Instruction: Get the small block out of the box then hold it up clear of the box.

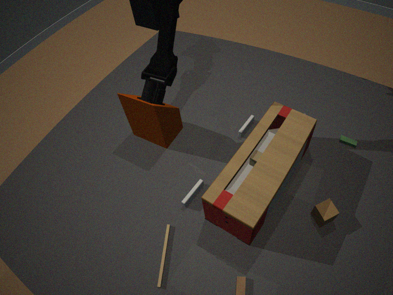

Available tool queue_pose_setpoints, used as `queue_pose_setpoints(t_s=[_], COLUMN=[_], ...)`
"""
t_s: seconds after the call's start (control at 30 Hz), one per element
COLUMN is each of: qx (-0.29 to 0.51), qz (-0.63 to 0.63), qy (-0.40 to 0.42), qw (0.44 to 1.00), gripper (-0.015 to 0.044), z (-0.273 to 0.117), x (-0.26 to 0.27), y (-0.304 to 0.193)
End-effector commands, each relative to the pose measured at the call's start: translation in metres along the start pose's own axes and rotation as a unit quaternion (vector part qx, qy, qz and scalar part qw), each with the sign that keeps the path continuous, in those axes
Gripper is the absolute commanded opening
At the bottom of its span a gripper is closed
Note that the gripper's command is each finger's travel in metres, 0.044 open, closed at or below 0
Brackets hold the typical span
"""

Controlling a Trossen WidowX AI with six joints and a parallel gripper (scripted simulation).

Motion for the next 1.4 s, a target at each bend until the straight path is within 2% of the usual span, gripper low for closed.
queue_pose_setpoints(t_s=[0.0,0.33,0.7,1.03,1.37], qx=[0.029,0.144,0.316,0.486,0.632], qz=[0.059,0.201,0.368,0.512,0.623], qy=[0.098,0.255,0.343,0.334,0.236], qw=[0.993,0.935,0.804,0.625,0.396], gripper=[0.0400,0.0400,0.0400,0.0400,0.0400], z=[0.011,-0.008,-0.083,-0.188,-0.315], x=[0.054,0.155,0.239,0.289,0.309], y=[-0.021,-0.083,-0.155,-0.206,-0.228])
Point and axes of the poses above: the point midway between the two fingers, 35 mm back from their tips, its own z axis out along the fingers, its own x axis across the jaws, y = z × x, the point moved 9 cm from there along -z, back along the fingers, and after that the axes turned 5 degrees about z, right-handed, at the moved point
